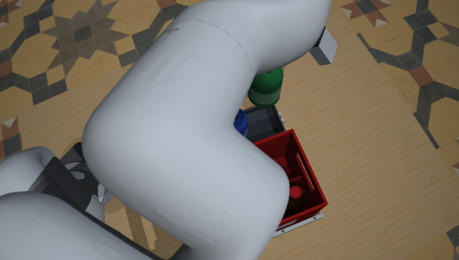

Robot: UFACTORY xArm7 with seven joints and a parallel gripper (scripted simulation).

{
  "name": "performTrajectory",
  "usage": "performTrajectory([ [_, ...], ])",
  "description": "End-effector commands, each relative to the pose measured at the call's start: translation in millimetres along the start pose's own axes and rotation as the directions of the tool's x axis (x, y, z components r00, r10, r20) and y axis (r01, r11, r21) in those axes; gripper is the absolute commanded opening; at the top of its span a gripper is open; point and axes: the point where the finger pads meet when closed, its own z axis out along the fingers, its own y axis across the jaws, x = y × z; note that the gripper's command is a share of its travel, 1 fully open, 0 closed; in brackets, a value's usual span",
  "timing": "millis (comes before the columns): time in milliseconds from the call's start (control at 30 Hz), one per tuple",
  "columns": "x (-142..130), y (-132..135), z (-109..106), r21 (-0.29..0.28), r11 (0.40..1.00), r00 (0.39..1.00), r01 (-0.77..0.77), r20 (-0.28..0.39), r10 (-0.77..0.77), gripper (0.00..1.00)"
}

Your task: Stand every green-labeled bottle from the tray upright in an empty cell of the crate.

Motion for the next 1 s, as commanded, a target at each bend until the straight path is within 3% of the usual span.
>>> performTrajectory([
  [0, 0, 3, -2, 0.006, 1.000, 1.000, 0.000, -0.001, 0.000, 0.00],
  [967, -4, 40, -2, 0.006, 1.000, 1.000, 0.000, -0.001, 0.000, 0.00],
])
